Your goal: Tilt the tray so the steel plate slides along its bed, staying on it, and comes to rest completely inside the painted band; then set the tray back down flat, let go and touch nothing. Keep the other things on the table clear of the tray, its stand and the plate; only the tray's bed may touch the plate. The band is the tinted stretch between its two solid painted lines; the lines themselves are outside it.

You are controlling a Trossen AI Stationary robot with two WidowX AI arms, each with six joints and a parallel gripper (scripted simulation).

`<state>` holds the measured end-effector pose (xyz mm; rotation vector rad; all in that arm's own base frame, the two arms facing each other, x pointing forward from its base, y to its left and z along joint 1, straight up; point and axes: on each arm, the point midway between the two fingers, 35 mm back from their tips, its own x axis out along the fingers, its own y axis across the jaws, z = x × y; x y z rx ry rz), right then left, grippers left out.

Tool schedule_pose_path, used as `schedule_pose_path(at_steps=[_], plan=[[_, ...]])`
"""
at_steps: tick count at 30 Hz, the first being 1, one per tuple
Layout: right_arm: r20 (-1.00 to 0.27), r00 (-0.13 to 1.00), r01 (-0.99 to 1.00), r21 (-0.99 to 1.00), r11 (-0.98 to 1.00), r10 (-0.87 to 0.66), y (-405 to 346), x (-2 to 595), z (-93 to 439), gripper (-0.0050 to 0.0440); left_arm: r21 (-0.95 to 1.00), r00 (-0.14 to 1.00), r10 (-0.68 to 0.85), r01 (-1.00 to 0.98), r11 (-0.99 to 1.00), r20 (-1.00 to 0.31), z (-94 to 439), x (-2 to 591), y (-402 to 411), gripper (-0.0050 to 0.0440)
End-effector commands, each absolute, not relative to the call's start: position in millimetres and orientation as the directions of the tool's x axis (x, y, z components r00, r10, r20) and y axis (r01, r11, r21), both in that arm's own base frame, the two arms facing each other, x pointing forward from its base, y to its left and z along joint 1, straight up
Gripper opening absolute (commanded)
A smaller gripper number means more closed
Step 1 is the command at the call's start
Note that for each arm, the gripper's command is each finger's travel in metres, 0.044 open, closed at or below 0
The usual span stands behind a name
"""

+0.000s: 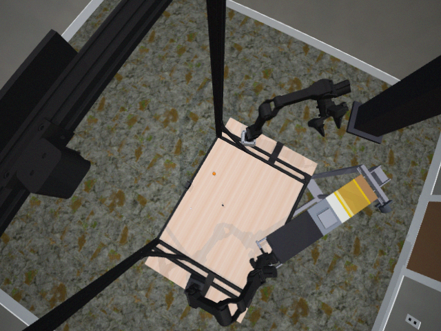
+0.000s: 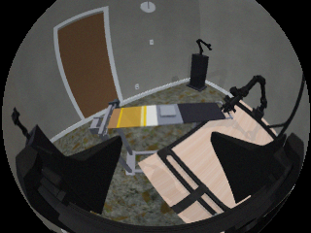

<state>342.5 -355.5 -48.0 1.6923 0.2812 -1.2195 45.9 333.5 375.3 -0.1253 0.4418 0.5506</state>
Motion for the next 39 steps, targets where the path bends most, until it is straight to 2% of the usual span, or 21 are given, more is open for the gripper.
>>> schedule_pose_path(at_steps=[1,39], plan=[[-0.819,0.463,0.661,0.574,-0.484,-0.339,-356.2,342.2,-47.1,0.0000,0.000,0.762,0.491,-0.542,0.840,-0.422,375.5,34.7,340.1,0.0440],[-0.818,0.464,0.661,0.575,-0.483,-0.339,-356.3,342.4,-33.3,0.0000,0.000,0.762,0.491,-0.542,0.840,-0.422,375.5,34.7,340.1,0.0440]])
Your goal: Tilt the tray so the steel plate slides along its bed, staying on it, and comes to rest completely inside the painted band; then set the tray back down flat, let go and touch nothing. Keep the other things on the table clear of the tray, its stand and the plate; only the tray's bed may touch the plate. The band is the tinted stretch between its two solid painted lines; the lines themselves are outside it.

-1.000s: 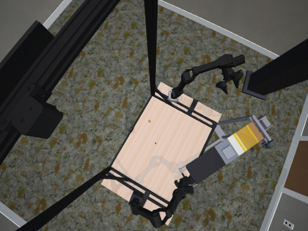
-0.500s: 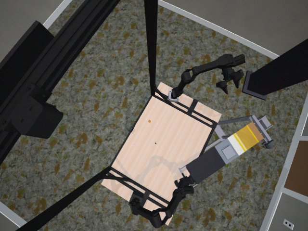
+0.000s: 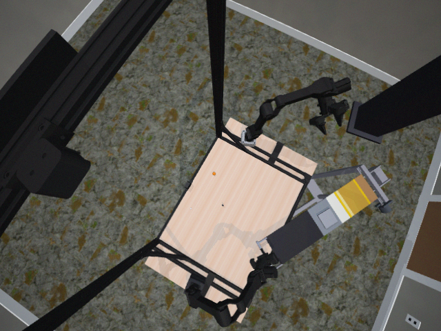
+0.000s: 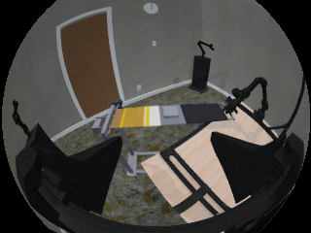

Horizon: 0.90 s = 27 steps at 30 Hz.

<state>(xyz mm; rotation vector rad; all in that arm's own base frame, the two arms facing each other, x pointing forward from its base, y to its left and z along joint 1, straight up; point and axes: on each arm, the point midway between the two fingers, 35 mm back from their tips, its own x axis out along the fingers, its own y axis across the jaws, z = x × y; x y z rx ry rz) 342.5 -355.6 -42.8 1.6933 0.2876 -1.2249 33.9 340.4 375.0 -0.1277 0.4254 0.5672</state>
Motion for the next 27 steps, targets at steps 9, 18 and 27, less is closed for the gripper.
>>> schedule_pose_path(at_steps=[9,18,27], plan=[[-0.818,0.465,0.660,0.576,-0.483,-0.340,-356.4,342.5,-26.3,0.0000,0.000,0.762,0.491,-0.542,0.840,-0.422,375.5,34.7,340.1,0.0440],[-0.817,0.466,0.659,0.577,-0.482,-0.341,-356.5,342.7,-20.8,0.0000,0.000,0.762,0.491,-0.542,0.840,-0.422,375.5,34.7,340.1,0.0440],[-0.815,0.467,0.658,0.579,-0.481,-0.342,-356.6,342.9,-13.7,0.0000,0.000,0.762,0.491,-0.542,0.840,-0.422,375.5,34.7,340.1,0.0440]])
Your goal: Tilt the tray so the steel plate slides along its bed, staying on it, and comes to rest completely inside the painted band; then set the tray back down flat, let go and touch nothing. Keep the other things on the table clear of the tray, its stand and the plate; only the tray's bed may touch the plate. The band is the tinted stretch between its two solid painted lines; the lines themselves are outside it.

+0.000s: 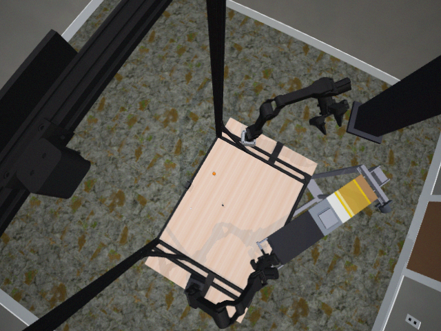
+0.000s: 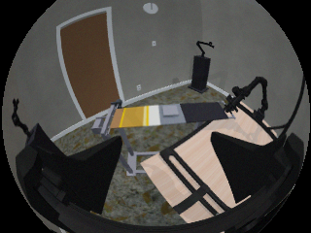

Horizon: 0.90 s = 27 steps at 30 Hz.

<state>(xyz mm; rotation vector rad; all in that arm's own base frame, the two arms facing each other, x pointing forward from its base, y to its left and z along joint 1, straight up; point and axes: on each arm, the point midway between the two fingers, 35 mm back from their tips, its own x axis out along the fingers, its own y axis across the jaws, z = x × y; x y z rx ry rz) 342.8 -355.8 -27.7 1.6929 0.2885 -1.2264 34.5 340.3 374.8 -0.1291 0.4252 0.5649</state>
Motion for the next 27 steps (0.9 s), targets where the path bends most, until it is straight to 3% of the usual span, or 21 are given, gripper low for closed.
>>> schedule_pose_path(at_steps=[1,27], plan=[[-0.815,0.468,0.658,0.579,-0.481,-0.342,-356.7,342.9,-12.9,0.0000,0.000,0.762,0.491,-0.542,0.840,-0.422,375.5,34.7,340.1,0.0440],[-0.810,0.473,0.654,0.586,-0.478,-0.346,-357.2,343.7,4.3,0.0000,0.000,0.762,0.491,-0.542,0.840,-0.422,375.5,34.7,340.1,0.0440]])
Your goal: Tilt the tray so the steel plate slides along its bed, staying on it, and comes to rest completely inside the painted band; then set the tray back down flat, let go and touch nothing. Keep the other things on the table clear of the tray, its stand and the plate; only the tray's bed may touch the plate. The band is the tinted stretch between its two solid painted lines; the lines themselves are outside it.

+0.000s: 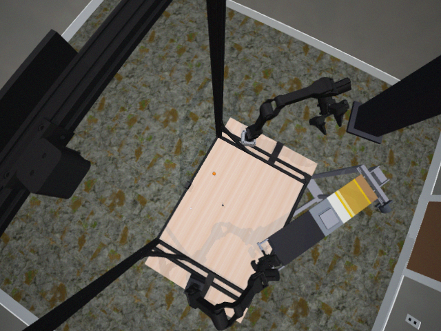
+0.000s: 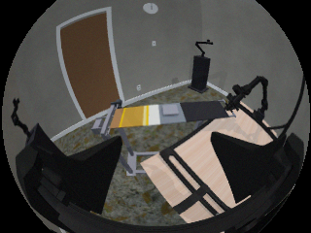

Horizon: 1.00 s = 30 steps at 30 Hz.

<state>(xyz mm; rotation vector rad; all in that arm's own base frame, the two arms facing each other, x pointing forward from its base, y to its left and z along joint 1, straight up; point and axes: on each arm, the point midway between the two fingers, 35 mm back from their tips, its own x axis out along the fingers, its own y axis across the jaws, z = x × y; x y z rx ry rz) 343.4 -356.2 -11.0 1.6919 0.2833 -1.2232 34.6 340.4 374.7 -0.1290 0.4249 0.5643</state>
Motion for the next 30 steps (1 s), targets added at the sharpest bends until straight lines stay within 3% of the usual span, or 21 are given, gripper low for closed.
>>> schedule_pose_path(at_steps=[1,30], plan=[[-0.810,0.474,0.654,0.587,-0.478,-0.346,-357.2,343.7,5.1,0.0000,0.000,0.762,0.491,-0.542,0.840,-0.422,375.5,34.7,340.1,0.0440],[-0.802,0.482,0.647,0.597,-0.473,-0.353,-358.1,344.9,24.7,0.0000,0.000,0.762,0.491,-0.542,0.840,-0.422,375.5,34.7,340.1,0.0440]])
